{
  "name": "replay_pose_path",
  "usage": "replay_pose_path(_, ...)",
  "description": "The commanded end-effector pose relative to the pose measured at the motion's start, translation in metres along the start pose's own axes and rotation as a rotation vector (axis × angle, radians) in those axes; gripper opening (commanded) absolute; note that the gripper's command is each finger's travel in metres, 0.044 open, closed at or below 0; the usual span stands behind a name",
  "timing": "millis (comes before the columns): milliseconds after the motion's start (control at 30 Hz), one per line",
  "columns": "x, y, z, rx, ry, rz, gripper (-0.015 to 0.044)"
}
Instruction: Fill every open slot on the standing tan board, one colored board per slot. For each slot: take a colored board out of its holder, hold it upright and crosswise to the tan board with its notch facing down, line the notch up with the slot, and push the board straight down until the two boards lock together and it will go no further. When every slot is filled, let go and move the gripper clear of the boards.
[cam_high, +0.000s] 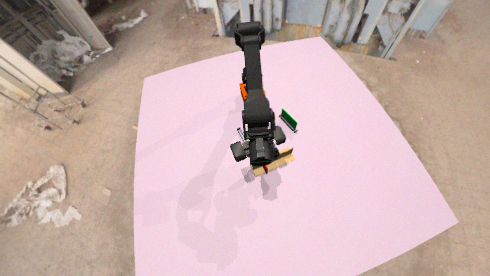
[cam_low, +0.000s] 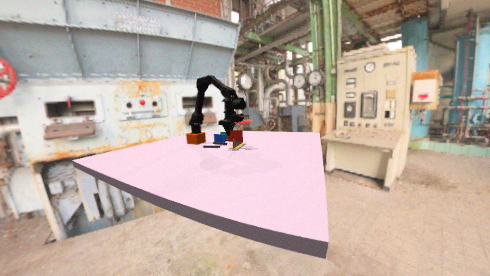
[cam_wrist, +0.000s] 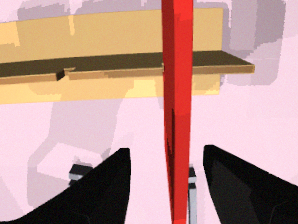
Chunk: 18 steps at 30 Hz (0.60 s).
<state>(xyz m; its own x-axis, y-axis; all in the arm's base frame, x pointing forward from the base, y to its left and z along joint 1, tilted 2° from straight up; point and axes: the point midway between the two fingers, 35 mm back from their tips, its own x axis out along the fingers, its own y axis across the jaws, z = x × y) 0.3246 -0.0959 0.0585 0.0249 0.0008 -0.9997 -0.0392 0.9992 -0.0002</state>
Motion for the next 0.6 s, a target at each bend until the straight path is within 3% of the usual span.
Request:
replay_pose_path(0,-0.051,-0.001,0.004,-0.008,-0.037,-0.013,0.0161)
replay_pose_path(200,-0.065,0.005,-0.004,0.003,-0.037,-0.012,0.0181)
replay_pose_path(567,-0.087,0.074,-0.106,0.168,-0.030,-0.004,0.0181)
